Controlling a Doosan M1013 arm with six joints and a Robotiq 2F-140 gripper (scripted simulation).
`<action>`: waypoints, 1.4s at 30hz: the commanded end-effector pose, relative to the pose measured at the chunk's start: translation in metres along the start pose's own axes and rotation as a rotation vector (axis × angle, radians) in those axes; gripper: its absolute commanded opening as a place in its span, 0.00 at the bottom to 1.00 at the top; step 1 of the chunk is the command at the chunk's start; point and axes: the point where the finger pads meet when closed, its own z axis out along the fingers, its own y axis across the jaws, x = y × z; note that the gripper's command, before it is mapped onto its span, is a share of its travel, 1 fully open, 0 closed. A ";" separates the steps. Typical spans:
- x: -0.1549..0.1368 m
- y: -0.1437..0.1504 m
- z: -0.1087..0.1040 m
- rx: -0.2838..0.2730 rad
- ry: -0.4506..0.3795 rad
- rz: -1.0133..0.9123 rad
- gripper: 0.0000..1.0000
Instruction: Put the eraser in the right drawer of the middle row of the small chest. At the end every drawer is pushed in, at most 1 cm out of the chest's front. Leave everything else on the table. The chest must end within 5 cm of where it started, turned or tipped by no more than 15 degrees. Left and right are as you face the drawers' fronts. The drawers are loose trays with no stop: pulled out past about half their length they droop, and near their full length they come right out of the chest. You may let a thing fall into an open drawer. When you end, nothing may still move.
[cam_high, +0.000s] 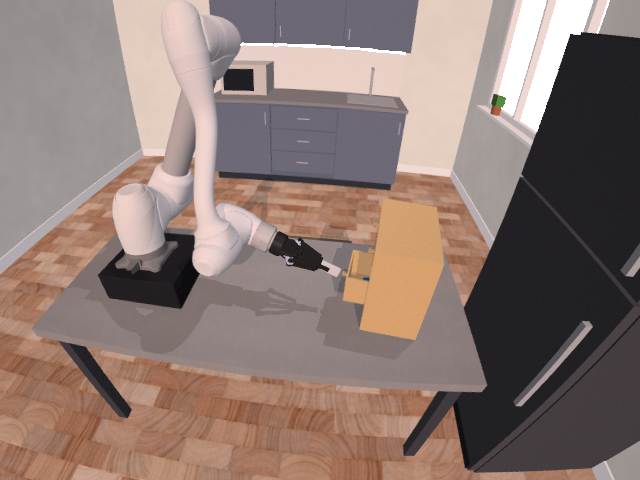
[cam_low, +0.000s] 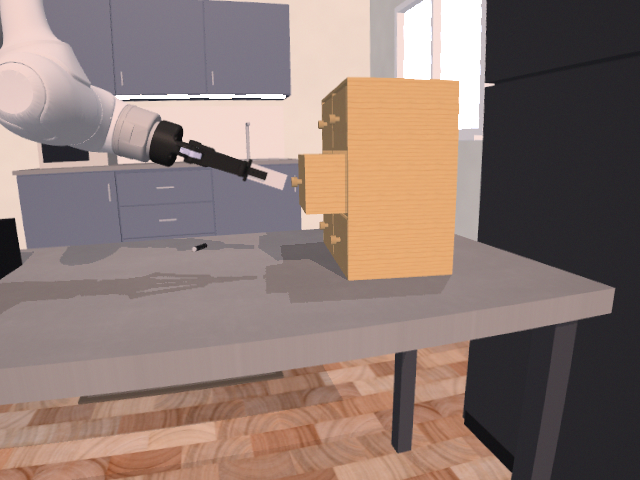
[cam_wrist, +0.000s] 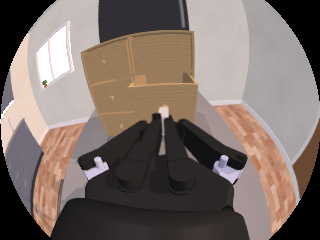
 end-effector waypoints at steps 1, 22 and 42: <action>0.002 0.000 0.005 0.000 0.000 0.000 0.00; 0.012 0.000 0.034 0.000 0.000 0.000 0.00; 0.022 0.000 0.060 0.000 0.000 0.000 0.00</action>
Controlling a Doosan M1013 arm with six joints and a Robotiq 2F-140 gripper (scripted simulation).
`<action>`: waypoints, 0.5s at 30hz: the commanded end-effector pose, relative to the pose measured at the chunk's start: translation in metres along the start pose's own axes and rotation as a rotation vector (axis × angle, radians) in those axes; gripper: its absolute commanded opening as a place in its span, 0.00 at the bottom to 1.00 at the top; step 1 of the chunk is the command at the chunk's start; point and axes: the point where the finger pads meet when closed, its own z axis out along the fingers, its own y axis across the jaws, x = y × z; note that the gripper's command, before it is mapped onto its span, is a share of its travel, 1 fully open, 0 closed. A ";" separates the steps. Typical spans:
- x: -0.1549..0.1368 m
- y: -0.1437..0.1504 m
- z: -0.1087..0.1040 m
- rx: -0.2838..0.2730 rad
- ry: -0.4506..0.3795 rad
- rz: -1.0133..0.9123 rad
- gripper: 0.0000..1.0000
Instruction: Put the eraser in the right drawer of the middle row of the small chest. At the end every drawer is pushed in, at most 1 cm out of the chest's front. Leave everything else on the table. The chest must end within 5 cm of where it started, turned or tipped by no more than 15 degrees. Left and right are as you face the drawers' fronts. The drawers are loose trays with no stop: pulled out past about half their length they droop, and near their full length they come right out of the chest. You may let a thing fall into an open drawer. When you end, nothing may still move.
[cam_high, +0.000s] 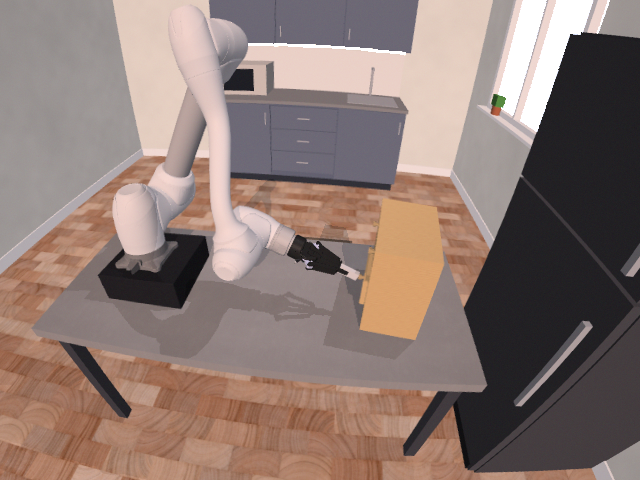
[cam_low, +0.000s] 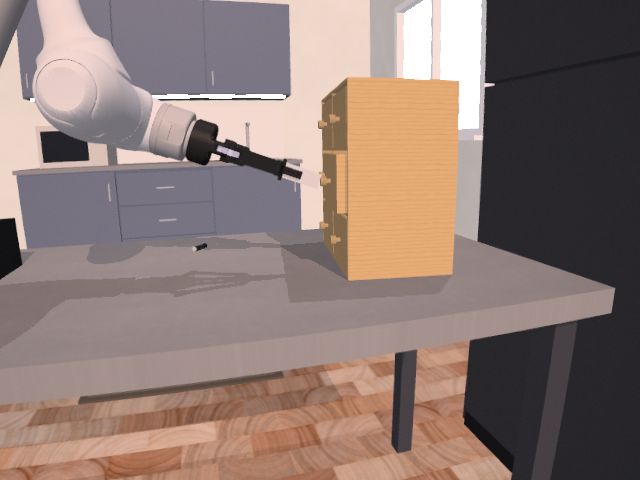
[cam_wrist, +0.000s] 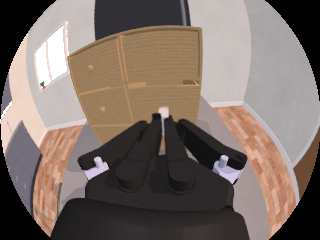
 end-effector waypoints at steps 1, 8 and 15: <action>0.001 0.000 0.003 0.000 0.000 0.000 0.00; 0.004 0.000 0.009 0.000 0.000 0.000 0.00; 0.005 0.000 0.012 0.000 0.000 0.000 0.00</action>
